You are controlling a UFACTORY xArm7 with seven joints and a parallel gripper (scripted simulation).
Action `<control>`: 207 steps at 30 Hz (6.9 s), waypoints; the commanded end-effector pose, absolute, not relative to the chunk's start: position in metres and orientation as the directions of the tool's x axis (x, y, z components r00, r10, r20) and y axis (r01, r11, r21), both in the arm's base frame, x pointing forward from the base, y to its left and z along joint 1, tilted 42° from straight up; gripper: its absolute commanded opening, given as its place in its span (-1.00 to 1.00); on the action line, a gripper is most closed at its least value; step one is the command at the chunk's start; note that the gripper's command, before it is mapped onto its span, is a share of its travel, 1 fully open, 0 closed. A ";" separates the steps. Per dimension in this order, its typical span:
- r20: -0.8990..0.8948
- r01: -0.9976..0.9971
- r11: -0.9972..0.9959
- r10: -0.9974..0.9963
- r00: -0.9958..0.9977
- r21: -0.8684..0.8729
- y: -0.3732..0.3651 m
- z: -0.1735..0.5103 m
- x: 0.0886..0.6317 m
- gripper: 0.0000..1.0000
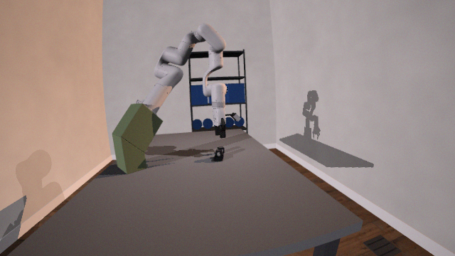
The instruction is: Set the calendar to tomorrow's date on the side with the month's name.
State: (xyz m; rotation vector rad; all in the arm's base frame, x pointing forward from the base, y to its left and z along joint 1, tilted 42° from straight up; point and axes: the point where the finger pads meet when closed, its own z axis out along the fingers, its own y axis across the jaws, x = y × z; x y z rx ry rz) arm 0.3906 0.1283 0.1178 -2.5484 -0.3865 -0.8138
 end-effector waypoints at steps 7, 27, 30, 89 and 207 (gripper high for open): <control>0.593 0.383 -0.867 0.132 0.794 -0.320 0.127 0.120 0.389 1.00; 0.497 0.145 -0.871 -0.125 0.859 -0.469 0.122 0.121 0.392 1.00; 0.437 0.029 -0.847 -0.244 0.866 -0.530 0.120 0.121 0.394 1.00; -0.631 -0.821 0.510 -0.732 -0.256 -0.258 0.114 0.117 0.392 1.00; -0.593 -0.384 0.866 -0.133 -0.794 0.320 0.152 0.083 0.412 -0.01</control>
